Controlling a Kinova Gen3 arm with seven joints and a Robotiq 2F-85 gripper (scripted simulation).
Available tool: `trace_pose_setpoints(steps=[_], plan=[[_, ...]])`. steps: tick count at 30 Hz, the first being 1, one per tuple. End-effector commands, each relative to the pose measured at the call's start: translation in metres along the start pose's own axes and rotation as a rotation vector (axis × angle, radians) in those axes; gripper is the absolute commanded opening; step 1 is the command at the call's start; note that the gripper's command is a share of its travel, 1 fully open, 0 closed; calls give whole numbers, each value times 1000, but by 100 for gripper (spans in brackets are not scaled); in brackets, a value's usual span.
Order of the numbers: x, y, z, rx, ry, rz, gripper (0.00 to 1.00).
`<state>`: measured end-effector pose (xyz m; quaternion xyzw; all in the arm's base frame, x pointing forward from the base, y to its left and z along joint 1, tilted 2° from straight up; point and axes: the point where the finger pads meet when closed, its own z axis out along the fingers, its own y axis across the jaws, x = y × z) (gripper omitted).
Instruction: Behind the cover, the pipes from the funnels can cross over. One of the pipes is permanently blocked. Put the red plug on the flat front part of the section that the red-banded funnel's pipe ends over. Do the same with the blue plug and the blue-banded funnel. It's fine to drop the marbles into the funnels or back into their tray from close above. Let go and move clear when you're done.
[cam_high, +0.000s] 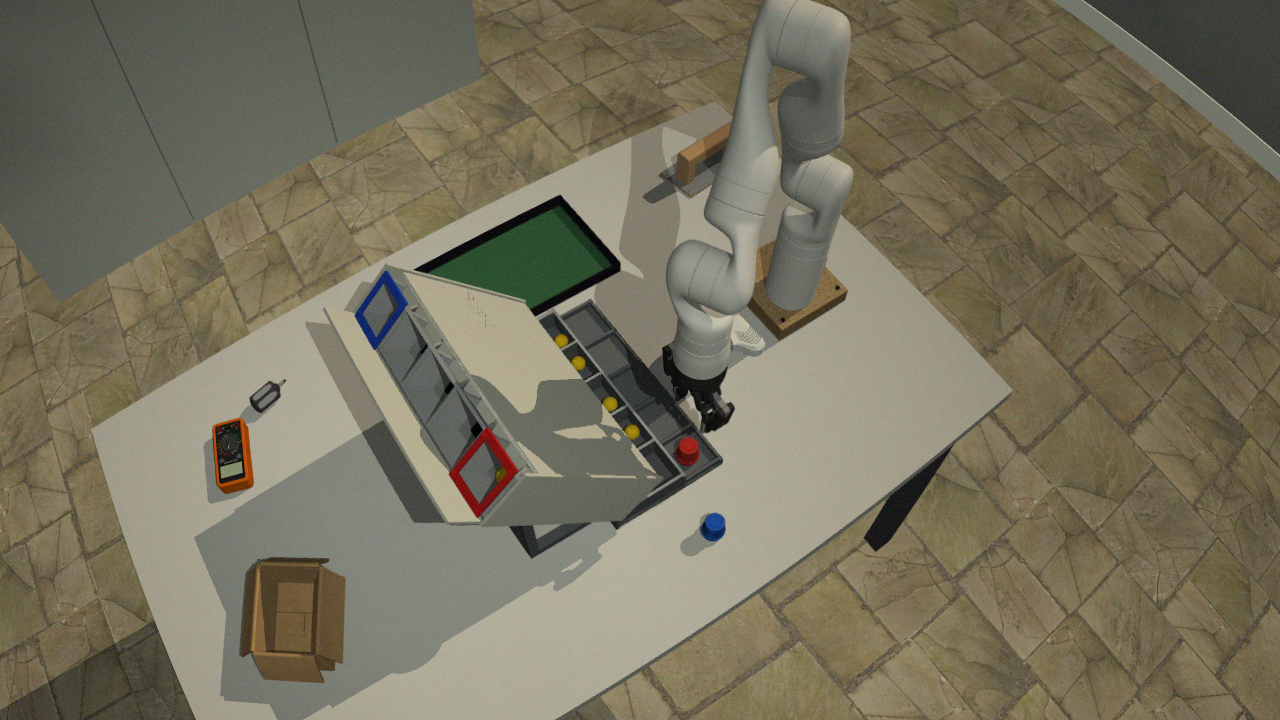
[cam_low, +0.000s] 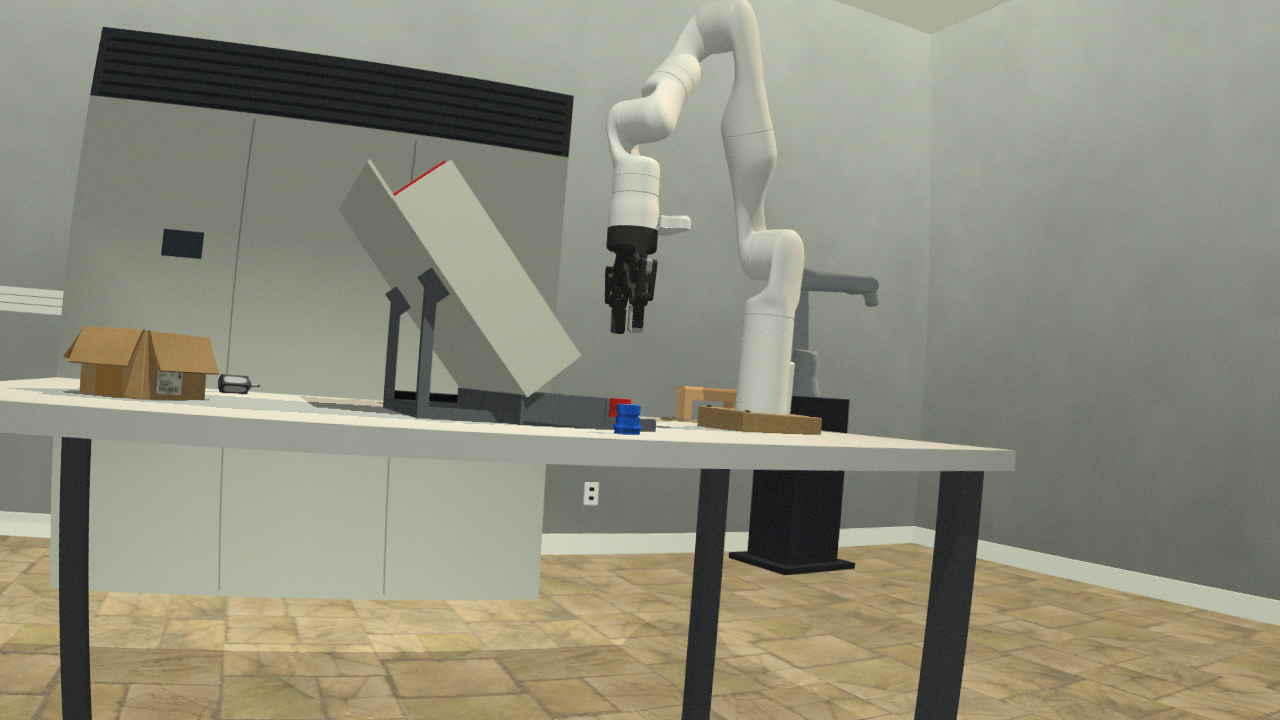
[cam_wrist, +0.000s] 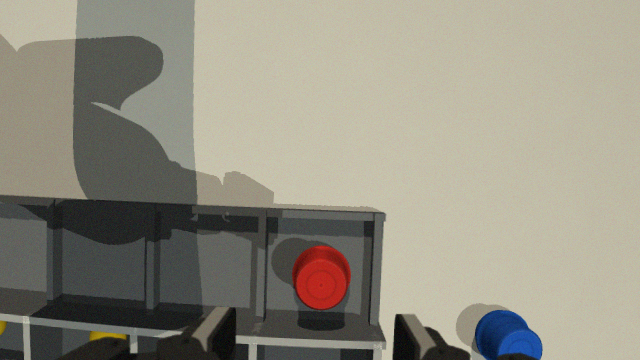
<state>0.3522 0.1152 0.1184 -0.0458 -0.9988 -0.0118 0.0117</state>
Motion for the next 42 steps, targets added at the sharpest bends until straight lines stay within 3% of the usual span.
trace_pose_setpoints(steps=[1,24,25,27,31,42], plan=[[0,0,0,0,-1,0,70],[0,0,-1,-1,-1,0,70],[-23,66,8,-3,-3,-6,70],[-25,72,8,-3,-3,-6,70],[-44,127,15,-3,-3,-6,70],[-45,131,16,-17,-15,-6,70]])
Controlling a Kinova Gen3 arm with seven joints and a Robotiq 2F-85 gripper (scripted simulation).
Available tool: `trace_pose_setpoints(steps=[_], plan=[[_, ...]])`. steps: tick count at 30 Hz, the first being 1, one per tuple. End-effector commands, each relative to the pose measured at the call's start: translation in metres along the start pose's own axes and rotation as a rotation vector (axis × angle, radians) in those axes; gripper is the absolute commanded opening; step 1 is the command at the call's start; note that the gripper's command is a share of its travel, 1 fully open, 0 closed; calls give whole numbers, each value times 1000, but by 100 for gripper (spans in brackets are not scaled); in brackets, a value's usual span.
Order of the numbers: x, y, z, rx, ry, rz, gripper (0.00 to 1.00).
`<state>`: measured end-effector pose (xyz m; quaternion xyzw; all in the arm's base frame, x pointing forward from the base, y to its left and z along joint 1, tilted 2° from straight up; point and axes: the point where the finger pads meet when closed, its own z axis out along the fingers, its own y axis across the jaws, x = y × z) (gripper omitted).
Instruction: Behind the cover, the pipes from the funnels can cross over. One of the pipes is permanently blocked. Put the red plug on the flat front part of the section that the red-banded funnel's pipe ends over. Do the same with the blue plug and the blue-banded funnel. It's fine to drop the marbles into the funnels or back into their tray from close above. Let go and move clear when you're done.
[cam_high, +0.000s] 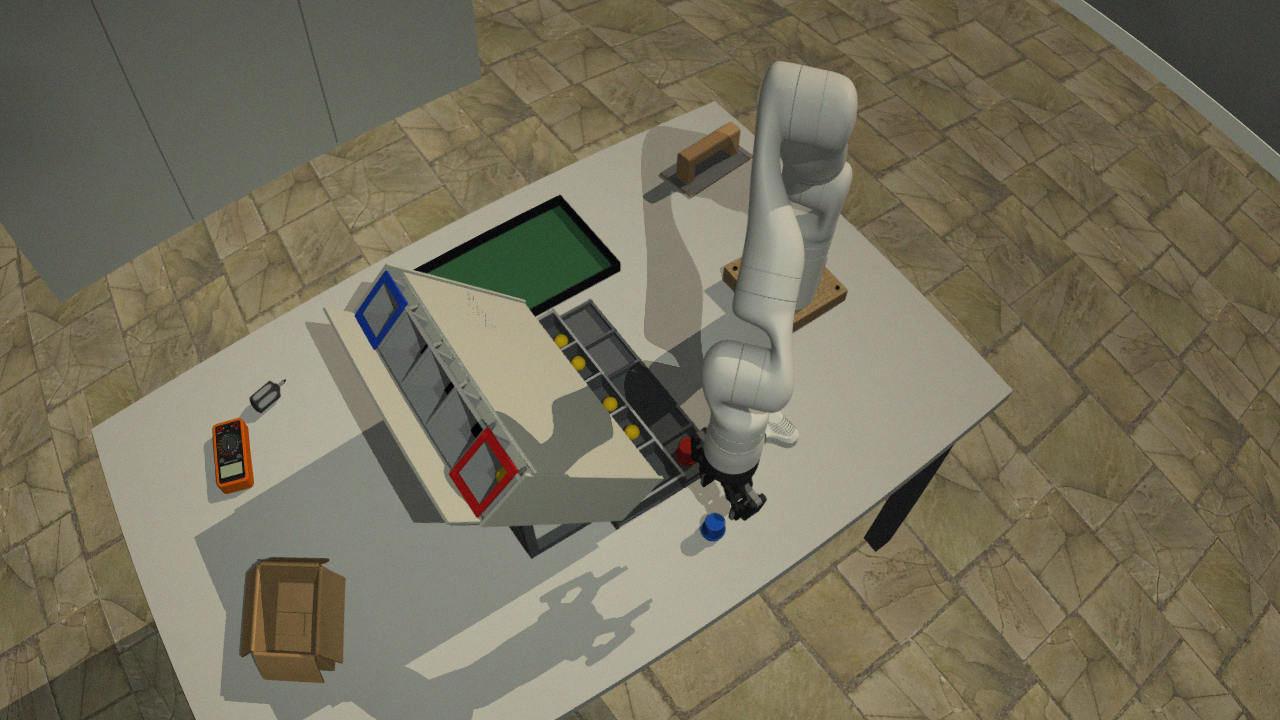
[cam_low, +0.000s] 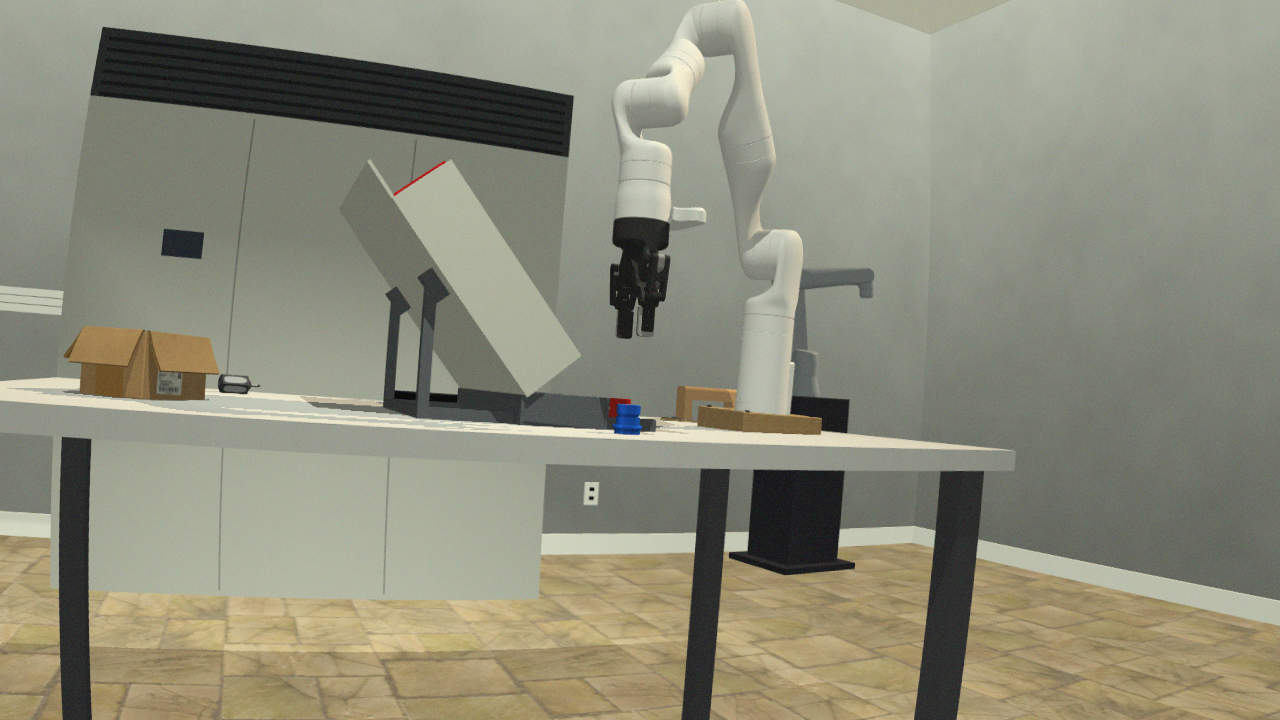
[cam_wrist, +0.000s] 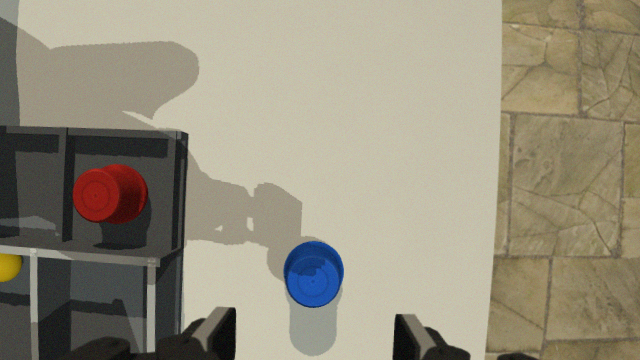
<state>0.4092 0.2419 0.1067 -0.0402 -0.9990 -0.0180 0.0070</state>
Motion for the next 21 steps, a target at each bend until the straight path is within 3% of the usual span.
trace_pose_setpoints(steps=[1,16,17,21], plan=[[0,0,2,-4,-7,5,70],[0,0,2,-4,-7,5,70],[0,0,1,-3,-2,-280,70],[0,0,1,-1,-3,-374,70]])
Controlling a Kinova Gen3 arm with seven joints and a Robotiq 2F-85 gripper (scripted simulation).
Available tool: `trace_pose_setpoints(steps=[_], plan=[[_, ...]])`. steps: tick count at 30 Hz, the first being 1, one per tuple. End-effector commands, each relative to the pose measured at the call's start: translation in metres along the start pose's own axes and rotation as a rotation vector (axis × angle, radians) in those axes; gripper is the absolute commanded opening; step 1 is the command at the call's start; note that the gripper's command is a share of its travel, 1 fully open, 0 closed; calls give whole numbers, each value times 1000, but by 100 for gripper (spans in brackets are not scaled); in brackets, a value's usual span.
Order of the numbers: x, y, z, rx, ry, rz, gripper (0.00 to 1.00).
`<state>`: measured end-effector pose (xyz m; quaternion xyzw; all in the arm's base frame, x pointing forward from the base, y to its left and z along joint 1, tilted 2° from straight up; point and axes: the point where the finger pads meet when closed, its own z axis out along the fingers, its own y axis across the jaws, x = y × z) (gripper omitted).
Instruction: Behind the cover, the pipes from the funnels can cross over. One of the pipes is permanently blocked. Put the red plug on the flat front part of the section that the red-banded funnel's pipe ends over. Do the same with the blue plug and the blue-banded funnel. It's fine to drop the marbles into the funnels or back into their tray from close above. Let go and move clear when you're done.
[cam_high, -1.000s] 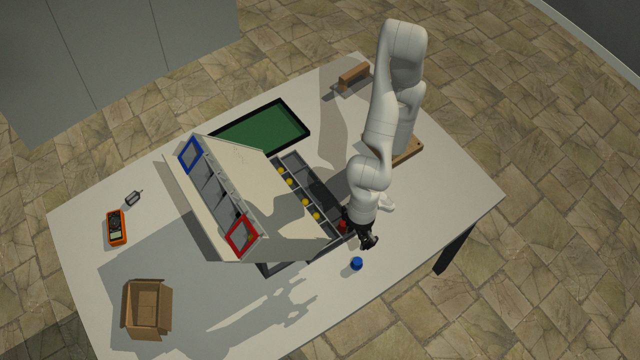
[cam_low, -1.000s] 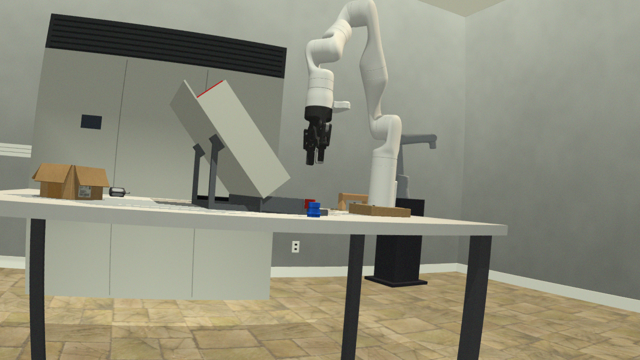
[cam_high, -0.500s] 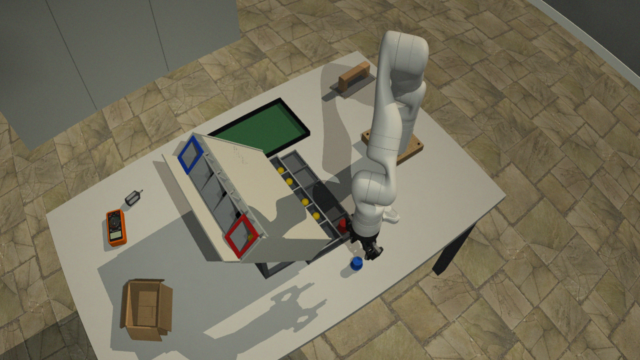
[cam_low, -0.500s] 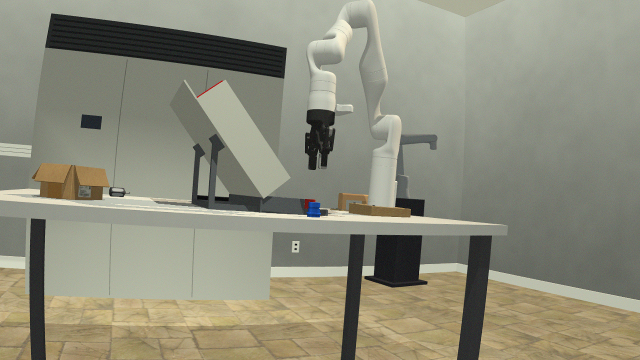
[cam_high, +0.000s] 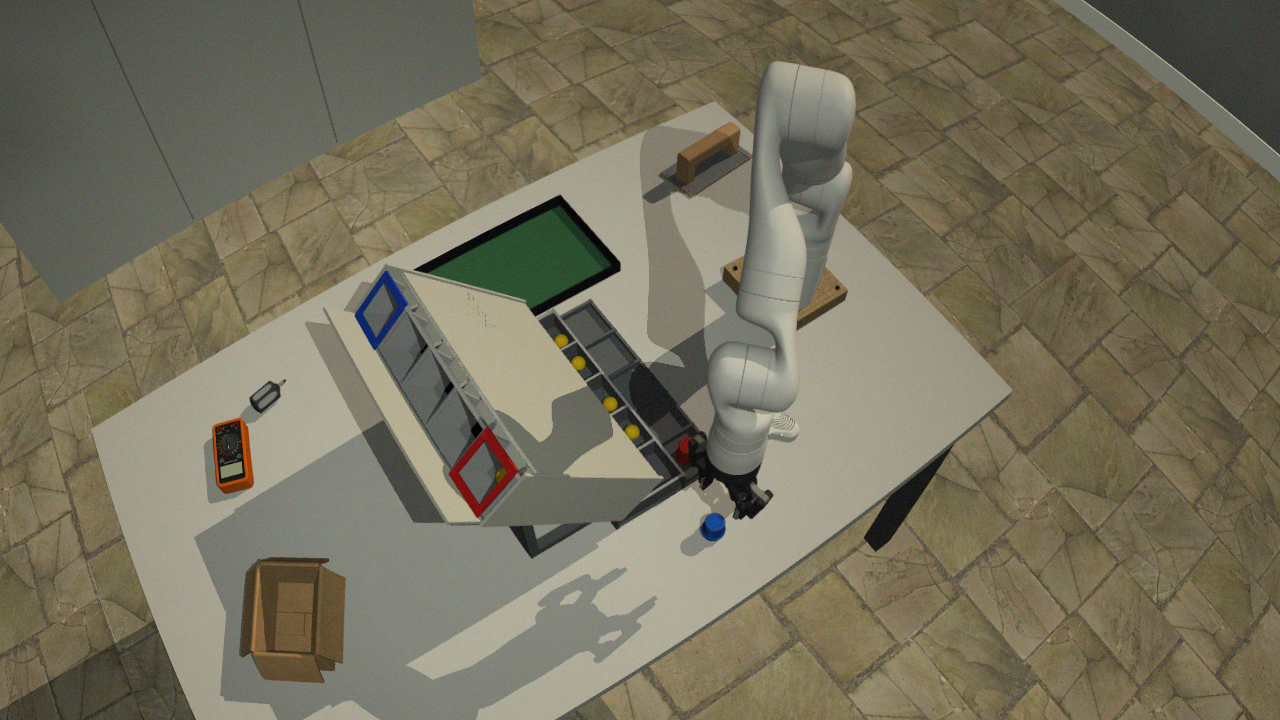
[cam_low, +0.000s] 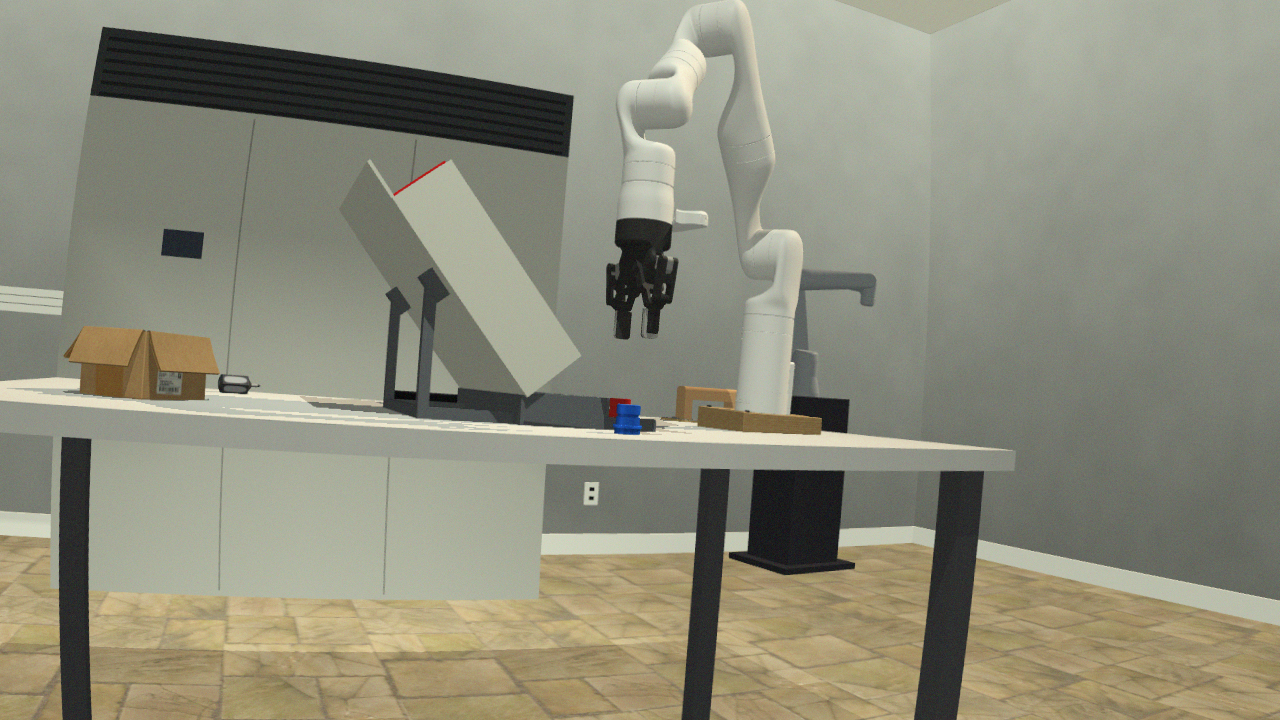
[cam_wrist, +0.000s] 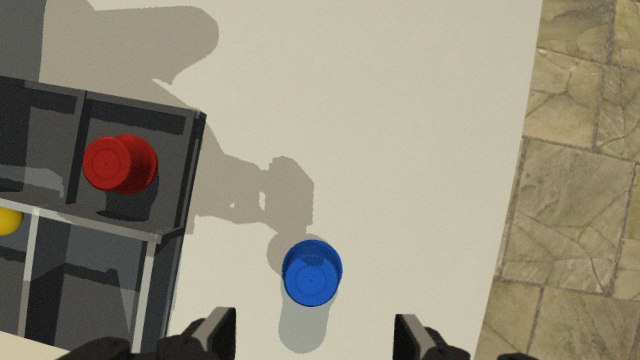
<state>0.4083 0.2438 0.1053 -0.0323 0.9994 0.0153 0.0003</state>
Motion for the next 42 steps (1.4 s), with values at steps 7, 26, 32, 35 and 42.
trace_pose_setpoints(steps=[7,26,32,35,42], plan=[[-1,-2,0,-11,10,-355,70],[2,3,-2,-11,8,-850,70],[3,8,-3,-10,7,-1147,70],[3,8,-3,-9,9,-1284,70],[3,8,-3,-11,12,-1343,70]])
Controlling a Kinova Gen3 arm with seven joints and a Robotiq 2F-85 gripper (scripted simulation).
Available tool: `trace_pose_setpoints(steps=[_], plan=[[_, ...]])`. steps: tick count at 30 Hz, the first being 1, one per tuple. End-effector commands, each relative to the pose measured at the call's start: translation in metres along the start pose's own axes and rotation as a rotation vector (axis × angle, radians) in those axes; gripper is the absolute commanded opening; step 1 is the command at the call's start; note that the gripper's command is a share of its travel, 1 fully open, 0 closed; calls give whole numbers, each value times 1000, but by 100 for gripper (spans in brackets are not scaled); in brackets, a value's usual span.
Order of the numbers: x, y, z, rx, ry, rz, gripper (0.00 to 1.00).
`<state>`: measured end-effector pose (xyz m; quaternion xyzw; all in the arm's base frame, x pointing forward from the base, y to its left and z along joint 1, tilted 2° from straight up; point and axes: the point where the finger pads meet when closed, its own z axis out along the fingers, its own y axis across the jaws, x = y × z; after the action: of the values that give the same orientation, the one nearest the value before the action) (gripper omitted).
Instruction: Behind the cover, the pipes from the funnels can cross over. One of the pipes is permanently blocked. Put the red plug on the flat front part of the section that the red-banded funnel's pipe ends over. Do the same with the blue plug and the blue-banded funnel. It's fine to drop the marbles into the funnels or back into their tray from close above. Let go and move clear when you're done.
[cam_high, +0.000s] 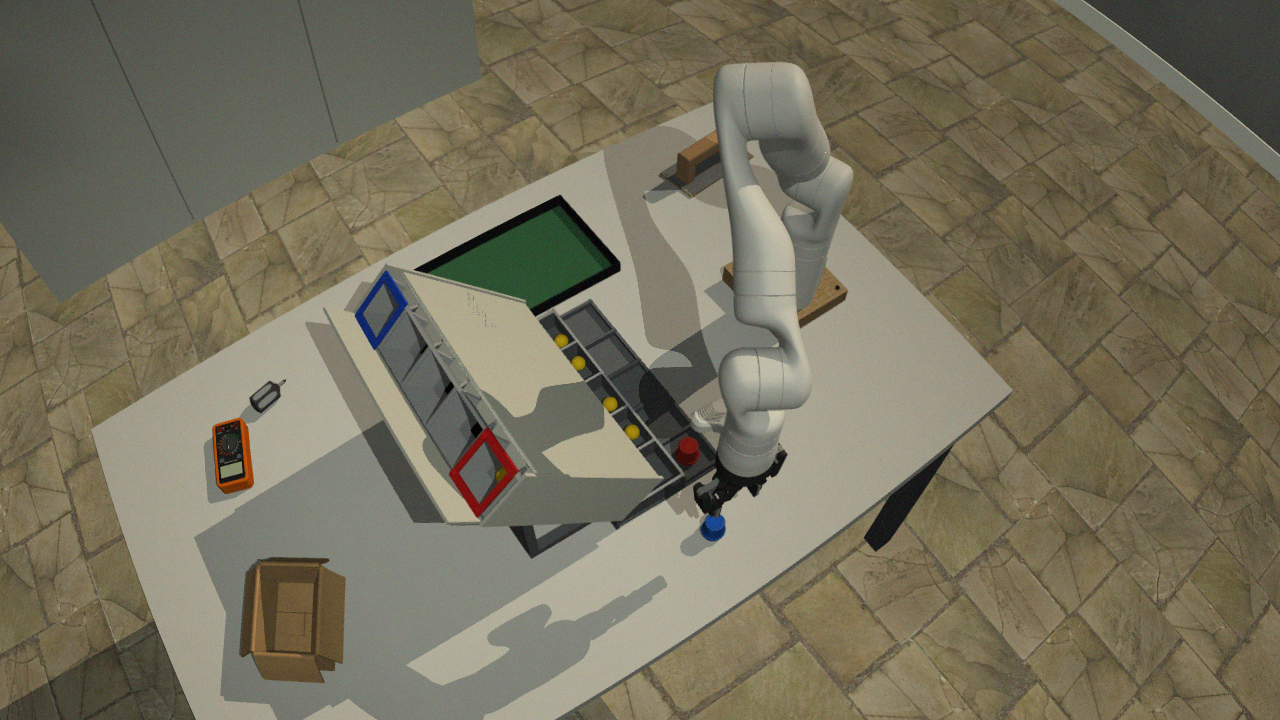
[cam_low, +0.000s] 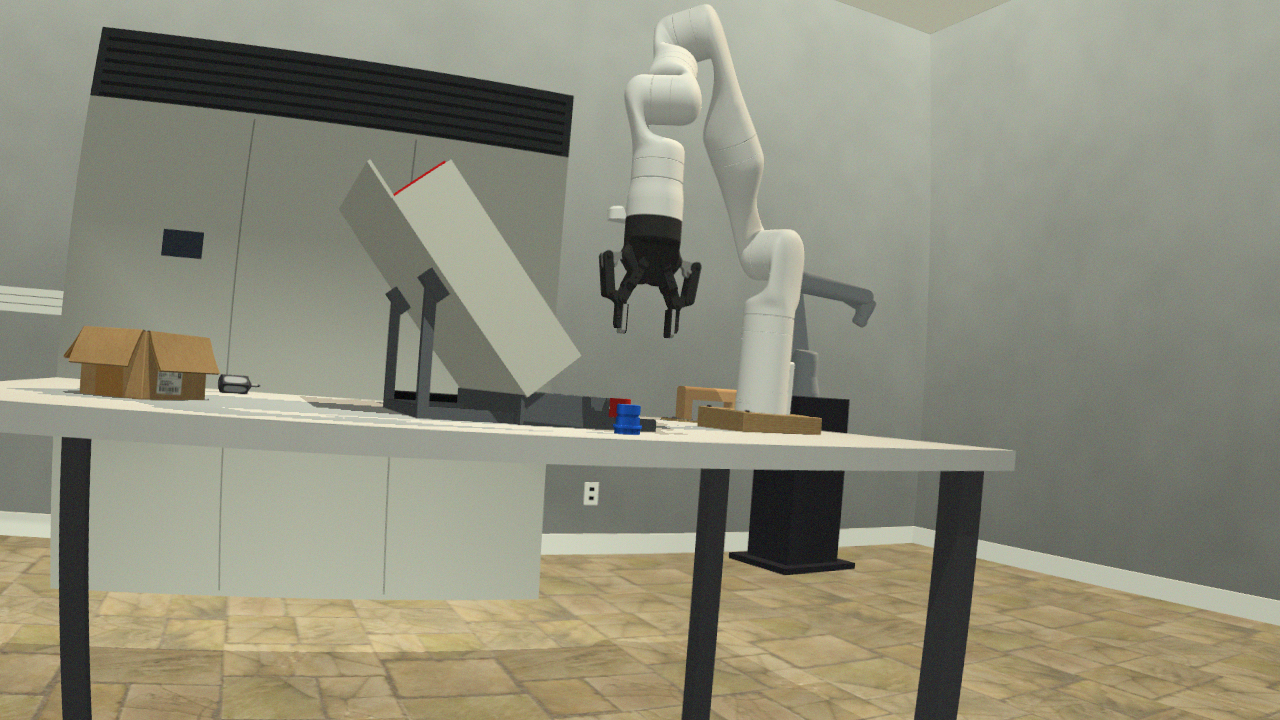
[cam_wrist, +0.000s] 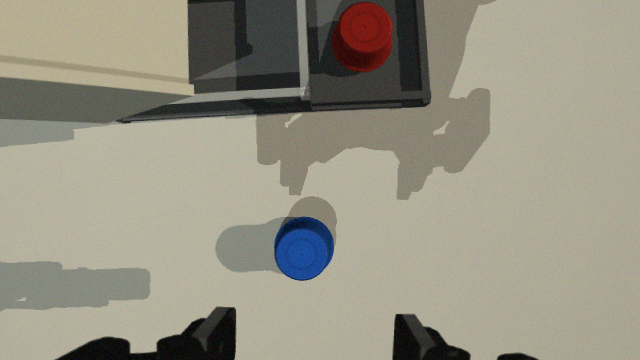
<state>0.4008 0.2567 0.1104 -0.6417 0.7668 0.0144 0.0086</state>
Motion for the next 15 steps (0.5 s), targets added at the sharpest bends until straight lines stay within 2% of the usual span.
trace_pose_setpoints(steps=[1,4,5,7,9,10,15], plan=[[5,-5,1,-9,4,-14,70],[5,-5,1,-9,4,-14,70],[11,-8,70,-11,4,-91,70],[11,-9,74,-11,4,-91,70],[13,-10,93,-11,4,-91,70],[13,-10,96,-11,4,-91,70],[13,-10,96,-11,4,-91,70]])
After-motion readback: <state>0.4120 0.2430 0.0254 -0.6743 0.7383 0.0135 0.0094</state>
